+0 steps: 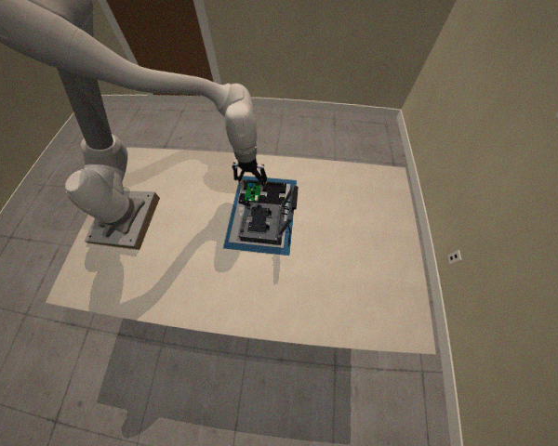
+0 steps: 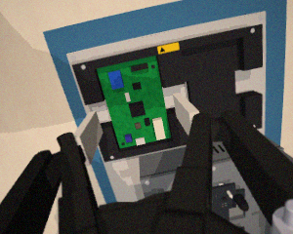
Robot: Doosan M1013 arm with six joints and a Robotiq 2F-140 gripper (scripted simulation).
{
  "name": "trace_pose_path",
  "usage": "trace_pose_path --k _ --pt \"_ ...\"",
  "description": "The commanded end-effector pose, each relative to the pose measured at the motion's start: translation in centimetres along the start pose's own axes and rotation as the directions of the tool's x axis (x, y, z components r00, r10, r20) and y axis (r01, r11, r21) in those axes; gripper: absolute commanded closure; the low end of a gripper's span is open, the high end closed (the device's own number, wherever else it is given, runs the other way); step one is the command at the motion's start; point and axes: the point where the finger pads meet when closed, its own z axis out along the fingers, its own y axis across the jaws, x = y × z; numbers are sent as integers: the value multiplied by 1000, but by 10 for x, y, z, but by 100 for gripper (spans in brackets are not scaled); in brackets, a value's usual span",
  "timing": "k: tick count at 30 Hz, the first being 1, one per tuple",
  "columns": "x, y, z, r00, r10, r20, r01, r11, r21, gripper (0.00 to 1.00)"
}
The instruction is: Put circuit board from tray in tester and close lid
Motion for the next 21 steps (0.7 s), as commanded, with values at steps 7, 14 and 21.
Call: trace_pose_path --k 7,14,21 --pt "0 0 12 1000 0 0 0 1000 0 42" --pt "0 0 16 1000 0 0 0 1000 0 42" --pt "0 0 17 1000 0 0 0 1000 0 42"
